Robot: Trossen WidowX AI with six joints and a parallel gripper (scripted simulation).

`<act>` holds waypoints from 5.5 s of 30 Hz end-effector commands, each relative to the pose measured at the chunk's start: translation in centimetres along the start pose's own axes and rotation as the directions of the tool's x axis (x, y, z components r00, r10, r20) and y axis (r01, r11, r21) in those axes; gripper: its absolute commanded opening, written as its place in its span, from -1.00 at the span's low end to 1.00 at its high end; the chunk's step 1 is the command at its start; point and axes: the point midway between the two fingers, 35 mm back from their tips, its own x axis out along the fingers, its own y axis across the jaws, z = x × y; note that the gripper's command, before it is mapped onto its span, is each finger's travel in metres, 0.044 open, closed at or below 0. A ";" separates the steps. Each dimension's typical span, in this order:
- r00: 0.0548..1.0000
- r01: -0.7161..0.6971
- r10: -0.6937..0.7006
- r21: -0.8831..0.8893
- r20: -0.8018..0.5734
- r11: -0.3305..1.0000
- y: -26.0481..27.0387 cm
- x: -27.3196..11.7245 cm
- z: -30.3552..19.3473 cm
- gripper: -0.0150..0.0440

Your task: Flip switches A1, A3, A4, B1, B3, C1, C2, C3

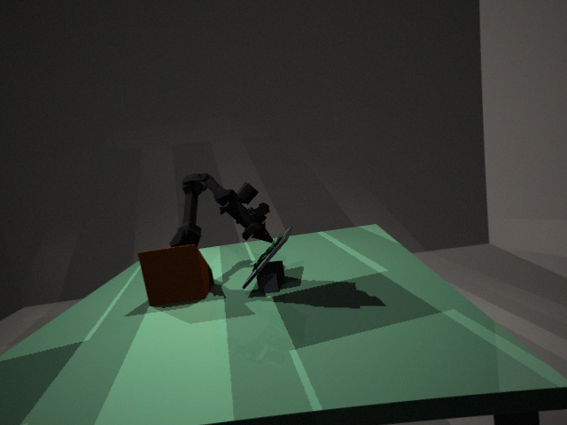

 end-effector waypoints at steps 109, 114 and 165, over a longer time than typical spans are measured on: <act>0.999 0.006 -0.006 0.004 0.050 1.000 -4.2 0.0 -2.1 -0.49; 0.999 0.006 -0.006 0.004 0.050 1.000 -4.2 0.0 -2.1 -0.49; 0.999 0.006 -0.006 0.004 0.051 1.000 -4.2 0.7 -2.1 -0.49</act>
